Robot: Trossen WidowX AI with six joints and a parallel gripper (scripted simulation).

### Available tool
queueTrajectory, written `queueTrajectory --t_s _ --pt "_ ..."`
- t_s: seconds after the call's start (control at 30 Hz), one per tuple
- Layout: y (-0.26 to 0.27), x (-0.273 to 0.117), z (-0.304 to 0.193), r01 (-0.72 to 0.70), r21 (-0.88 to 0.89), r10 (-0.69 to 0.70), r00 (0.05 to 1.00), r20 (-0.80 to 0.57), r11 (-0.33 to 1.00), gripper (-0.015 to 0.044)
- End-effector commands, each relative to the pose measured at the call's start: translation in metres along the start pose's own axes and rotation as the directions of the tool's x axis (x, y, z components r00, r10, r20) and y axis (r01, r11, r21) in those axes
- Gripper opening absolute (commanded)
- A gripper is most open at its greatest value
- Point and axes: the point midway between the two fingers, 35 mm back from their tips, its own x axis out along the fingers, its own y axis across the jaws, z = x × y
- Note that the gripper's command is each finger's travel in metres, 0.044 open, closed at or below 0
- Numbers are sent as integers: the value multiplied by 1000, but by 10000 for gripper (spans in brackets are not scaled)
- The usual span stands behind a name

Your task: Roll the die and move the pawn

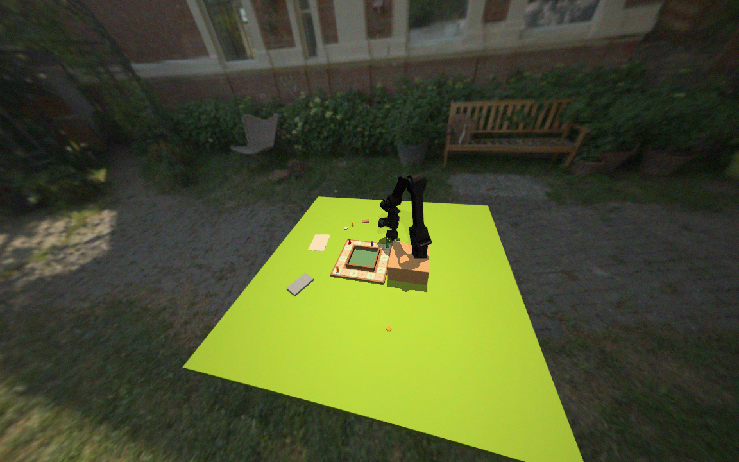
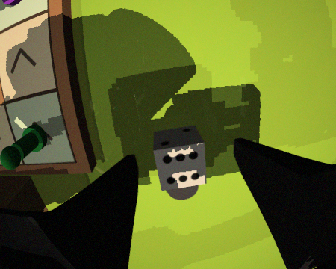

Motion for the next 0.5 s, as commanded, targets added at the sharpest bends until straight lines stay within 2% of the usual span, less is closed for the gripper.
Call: queueTrajectory --t_s 0.0,0.2,0.47 --pt "4 7 -3 -14 -4 14 1000 -9 1000 275" --pt "4 7 -3 -14 -4 14 1000 -9 1000 118" --pt "4 7 -3 -14 -4 14 1000 -9 1000 64"
